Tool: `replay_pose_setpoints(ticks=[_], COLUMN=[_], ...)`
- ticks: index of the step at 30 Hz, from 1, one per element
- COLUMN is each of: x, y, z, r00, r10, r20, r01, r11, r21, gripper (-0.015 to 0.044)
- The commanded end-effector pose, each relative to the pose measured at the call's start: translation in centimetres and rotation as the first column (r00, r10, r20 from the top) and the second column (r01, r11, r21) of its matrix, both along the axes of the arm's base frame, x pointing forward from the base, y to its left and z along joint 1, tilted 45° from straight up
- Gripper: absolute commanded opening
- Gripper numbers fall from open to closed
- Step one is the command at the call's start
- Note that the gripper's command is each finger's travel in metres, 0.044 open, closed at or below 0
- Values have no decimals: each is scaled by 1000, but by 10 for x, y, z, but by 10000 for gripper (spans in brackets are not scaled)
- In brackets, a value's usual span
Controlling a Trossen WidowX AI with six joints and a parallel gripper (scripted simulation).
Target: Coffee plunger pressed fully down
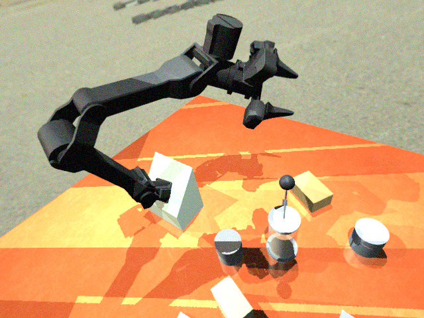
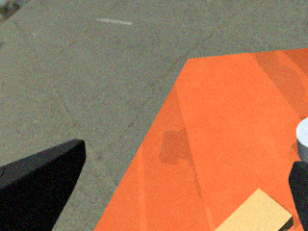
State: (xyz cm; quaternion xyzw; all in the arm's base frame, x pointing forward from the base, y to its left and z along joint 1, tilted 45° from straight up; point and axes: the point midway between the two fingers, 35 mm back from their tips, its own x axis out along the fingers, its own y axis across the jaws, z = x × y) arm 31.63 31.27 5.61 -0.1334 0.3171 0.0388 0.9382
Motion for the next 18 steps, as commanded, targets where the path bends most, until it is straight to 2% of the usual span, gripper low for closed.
replay_pose_setpoints(ticks=[1,7,11,18], x=[12,12,12,7], y=[-59,-124,-133,-166], z=[46,94,87,51], r00=[999,997,997,997], r10=[-8,-21,-22,-20], r20=[53,71,70,70], r01=[20,53,54,52], r11=[971,873,869,868], r21=[-240,-485,-492,-493], gripper=[440,440,440,440])
